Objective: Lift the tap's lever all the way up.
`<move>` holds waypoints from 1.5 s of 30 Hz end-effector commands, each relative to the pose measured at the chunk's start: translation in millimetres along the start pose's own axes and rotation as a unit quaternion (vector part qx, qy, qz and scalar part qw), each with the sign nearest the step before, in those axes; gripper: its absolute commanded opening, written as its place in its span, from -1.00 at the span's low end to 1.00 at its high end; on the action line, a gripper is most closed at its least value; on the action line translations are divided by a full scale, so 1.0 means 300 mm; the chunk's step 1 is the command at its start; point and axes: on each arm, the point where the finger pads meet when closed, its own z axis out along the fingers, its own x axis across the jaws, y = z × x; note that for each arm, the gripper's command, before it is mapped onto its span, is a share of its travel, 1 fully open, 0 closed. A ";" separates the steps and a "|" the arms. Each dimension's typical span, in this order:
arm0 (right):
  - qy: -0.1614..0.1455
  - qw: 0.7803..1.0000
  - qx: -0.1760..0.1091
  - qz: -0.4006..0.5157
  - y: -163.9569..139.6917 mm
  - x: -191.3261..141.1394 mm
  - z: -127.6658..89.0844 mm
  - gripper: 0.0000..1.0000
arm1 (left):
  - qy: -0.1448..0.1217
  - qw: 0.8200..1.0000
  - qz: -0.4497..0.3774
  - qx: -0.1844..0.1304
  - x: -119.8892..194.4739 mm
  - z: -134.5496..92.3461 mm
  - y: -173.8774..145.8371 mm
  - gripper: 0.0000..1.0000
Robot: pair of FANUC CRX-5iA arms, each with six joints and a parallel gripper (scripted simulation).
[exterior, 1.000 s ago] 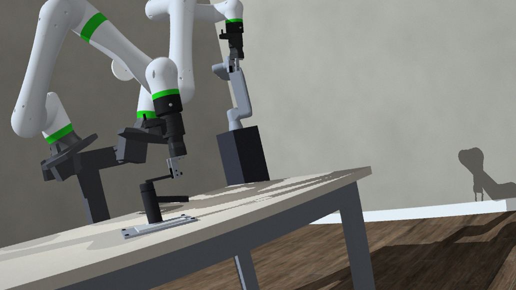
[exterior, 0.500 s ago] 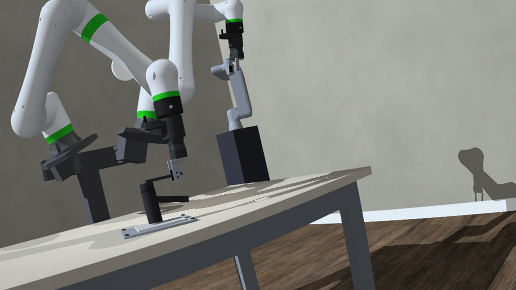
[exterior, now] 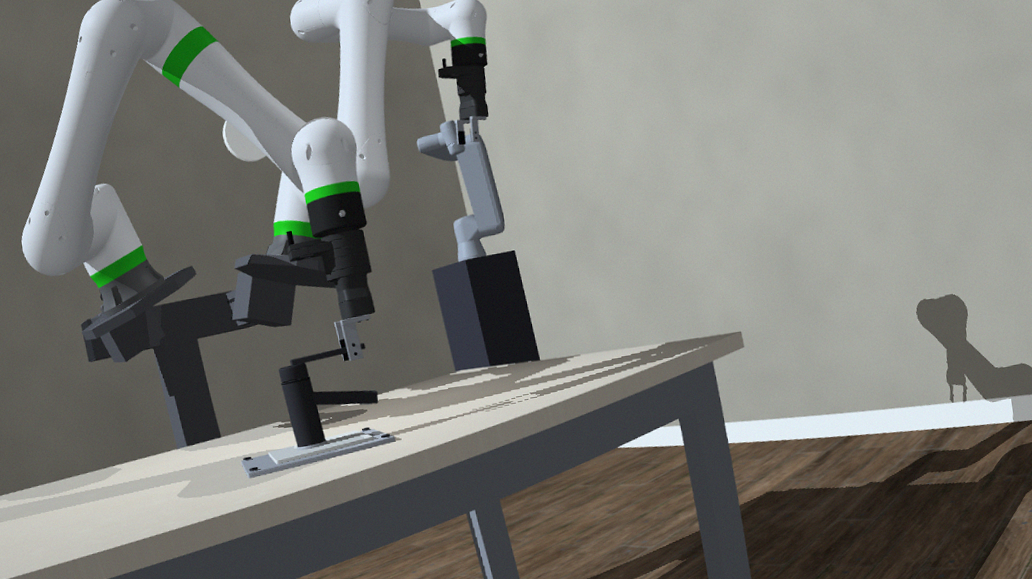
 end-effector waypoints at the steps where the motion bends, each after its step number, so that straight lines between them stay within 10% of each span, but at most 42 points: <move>1: -0.001 1.000 -0.001 0.000 0.002 -0.002 -0.003 1.00 | 0.000 1.000 0.000 -0.001 0.000 -0.003 0.001 1.00; 25: -0.001 1.000 -0.001 0.000 0.002 -0.002 -0.003 1.00 | 0.000 1.000 0.000 -0.001 0.000 -0.003 0.001 1.00; 26: -0.001 1.000 -0.001 0.000 0.002 -0.002 -0.003 -1.00 | 0.000 1.000 0.000 -0.001 0.000 -0.003 0.001 1.00; 45: -0.001 1.000 -0.001 0.000 0.002 -0.002 -0.003 -1.00 | 0.000 1.000 0.000 -0.001 0.000 -0.003 0.001 1.00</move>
